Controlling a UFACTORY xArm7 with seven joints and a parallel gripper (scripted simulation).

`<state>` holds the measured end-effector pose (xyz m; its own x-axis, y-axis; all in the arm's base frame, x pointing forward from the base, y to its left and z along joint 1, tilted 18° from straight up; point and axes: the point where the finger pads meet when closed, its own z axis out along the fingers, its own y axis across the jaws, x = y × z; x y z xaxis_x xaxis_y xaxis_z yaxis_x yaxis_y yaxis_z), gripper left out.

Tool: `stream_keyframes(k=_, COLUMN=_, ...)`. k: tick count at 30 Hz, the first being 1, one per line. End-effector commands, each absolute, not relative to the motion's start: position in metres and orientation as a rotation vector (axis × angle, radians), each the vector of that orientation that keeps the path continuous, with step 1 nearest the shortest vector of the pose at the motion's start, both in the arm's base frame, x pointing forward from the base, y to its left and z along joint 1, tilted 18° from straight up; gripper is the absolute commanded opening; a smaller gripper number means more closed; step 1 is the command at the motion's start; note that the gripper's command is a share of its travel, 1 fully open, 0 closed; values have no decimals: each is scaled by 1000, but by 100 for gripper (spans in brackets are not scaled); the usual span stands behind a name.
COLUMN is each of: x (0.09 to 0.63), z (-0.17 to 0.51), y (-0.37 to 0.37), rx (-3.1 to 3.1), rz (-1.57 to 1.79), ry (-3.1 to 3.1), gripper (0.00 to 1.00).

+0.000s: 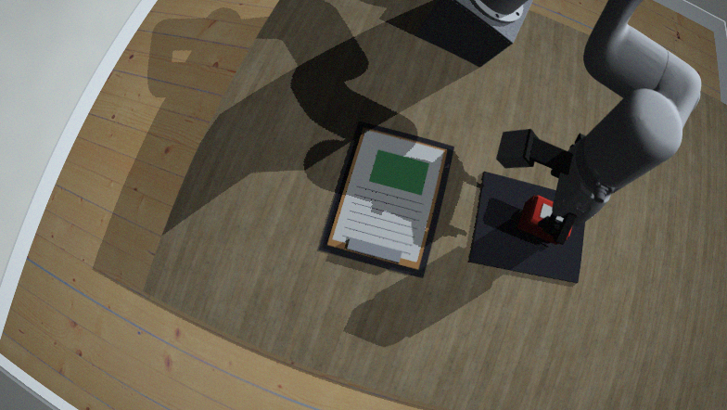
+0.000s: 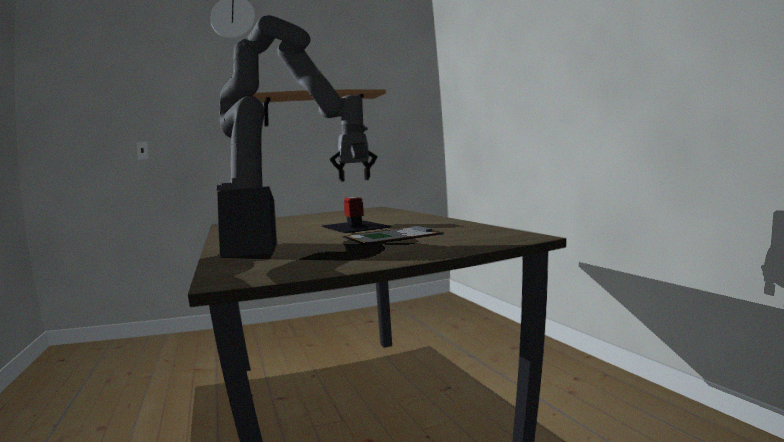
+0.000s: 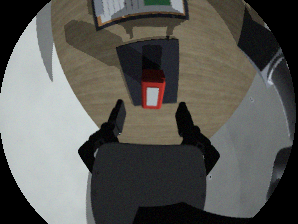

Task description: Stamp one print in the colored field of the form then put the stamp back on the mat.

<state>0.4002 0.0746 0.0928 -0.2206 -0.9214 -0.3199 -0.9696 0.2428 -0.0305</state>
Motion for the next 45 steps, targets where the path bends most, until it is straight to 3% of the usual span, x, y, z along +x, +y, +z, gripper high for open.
stream_keyframes(k=1, x=404, z=97, y=102, rx=-1754, rz=232, ry=2266, gripper=93)
stream_keyframes(k=24, x=405, z=84, y=108, rx=-1754, rz=232, ry=2266, gripper=93)
stream_keyframes(k=45, x=414, z=10, y=130, rx=-1754, rz=232, ry=2266, gripper=93)
